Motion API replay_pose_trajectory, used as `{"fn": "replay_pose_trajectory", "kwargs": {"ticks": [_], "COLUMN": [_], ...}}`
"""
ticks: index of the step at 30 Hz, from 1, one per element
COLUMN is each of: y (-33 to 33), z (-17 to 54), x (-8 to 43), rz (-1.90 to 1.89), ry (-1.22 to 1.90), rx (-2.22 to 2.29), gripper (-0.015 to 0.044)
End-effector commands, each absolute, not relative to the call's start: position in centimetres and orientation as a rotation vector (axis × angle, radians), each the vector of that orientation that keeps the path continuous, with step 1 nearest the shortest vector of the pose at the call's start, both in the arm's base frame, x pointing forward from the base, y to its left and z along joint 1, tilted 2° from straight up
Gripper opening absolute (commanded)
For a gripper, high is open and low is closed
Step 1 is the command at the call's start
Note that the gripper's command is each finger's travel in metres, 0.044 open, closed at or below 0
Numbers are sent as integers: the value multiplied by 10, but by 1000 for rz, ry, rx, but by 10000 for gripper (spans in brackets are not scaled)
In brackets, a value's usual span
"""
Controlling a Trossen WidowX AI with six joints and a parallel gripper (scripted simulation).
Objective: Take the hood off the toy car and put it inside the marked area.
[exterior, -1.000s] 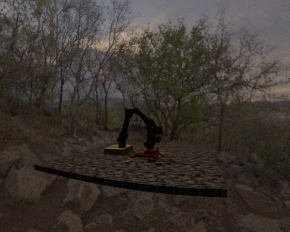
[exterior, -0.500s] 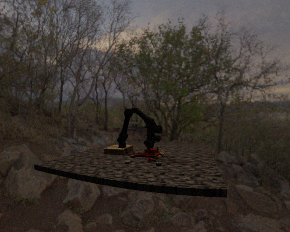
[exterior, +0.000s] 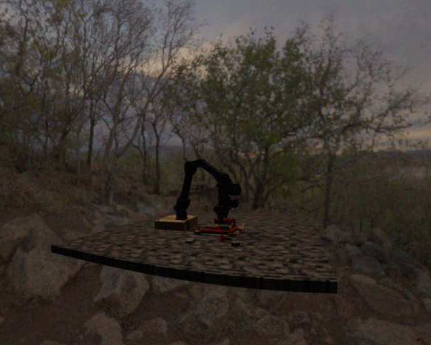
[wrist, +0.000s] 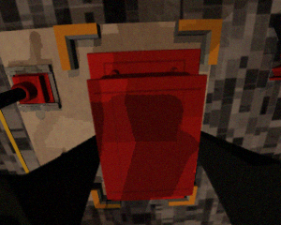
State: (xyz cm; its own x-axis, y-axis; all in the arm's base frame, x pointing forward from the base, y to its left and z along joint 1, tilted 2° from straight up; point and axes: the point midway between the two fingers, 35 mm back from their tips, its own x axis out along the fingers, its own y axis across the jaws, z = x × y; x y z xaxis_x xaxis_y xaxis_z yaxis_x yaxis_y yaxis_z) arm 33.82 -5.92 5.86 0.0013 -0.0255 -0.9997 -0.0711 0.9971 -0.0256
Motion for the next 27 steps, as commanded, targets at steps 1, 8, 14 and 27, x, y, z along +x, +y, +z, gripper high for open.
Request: {"fn": "replay_pose_trajectory", "kwargs": {"ticks": [1,8,14,27], "y": [-59,-56,-27,39], "z": [82,85,86,87], "x": [341,340,342,338], "rz": [29,34,35,39], "ry": [1544,1555,1553,1550], "rx": [-76,-78,-75,-69], "gripper": [0,0,0,0]}}
